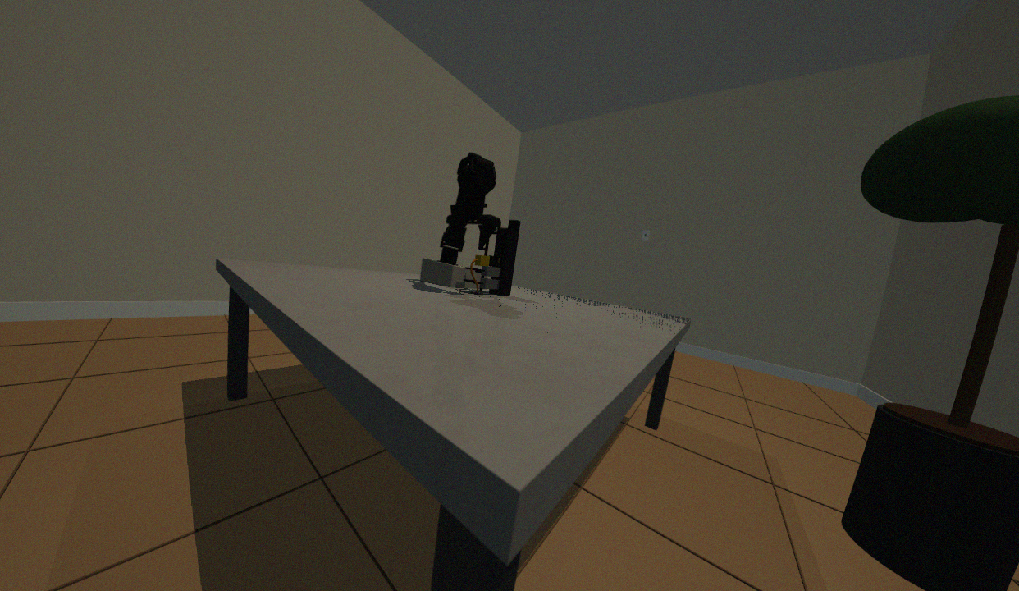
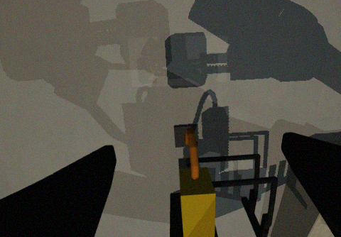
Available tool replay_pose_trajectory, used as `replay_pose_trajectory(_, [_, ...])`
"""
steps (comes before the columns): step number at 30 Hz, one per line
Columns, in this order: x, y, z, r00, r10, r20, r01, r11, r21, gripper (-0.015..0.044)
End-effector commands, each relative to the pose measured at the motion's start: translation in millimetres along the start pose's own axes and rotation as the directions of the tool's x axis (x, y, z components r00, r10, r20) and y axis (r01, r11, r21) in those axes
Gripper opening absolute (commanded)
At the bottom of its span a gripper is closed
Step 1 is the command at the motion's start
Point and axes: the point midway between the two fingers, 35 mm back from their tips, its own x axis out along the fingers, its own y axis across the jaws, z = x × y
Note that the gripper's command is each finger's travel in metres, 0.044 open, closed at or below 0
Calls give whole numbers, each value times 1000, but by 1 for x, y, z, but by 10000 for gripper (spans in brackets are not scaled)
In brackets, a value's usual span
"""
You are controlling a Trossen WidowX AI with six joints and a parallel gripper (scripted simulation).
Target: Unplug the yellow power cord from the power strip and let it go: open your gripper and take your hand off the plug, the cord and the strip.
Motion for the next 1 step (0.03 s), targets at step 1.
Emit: replay_pose_trajectory(1, [0,0,0,1000,-1,-3,1,1000,-4,440])
